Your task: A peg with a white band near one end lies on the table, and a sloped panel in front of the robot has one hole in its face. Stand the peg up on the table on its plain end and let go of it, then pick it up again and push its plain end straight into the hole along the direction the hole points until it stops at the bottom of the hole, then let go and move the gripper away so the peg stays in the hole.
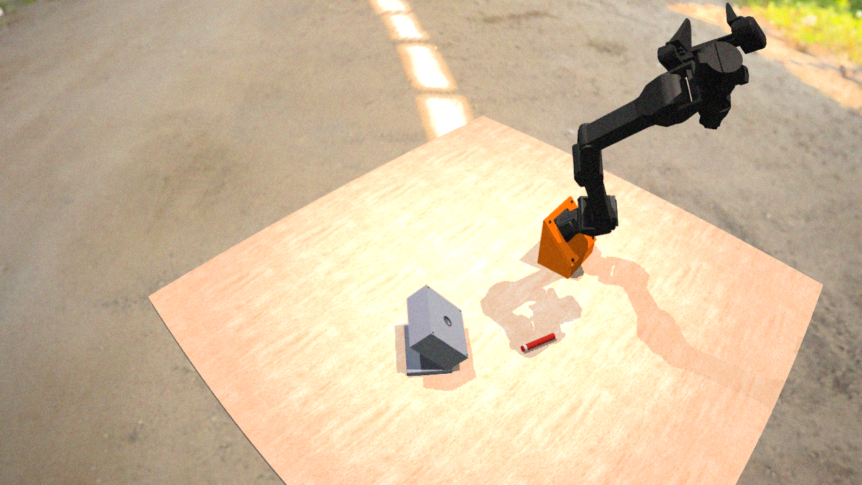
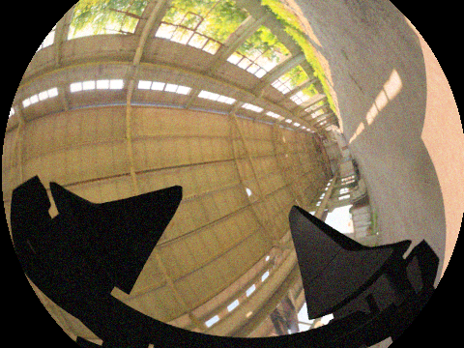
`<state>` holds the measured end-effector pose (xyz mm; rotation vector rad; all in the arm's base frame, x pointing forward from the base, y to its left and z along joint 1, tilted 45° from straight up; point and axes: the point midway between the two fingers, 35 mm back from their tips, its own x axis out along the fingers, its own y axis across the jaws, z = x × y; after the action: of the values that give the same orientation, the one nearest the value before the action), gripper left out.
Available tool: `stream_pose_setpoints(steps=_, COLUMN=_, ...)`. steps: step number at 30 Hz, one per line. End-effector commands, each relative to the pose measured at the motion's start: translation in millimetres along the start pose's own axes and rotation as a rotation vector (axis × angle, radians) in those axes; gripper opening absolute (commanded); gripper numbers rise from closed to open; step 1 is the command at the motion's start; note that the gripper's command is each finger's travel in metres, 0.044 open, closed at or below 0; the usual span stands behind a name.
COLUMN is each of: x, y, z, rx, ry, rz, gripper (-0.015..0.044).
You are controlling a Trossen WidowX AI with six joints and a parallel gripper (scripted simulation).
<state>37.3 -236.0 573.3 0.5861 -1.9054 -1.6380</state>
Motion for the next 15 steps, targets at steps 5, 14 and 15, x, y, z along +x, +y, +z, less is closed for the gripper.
stream_pose_setpoints(steps=5, x=8, y=6, z=16, rx=-0.026, ry=-0.052, rz=0.019, gripper=0.0440)
stream_pose_setpoints(steps=14, x=31, y=23, z=93, rx=-0.050, ry=-0.254, rz=0.047, gripper=0.0440)
stream_pose_setpoints(steps=15, x=32, y=26, z=106, rx=-0.052, ry=-0.289, rz=0.050, gripper=0.0440)
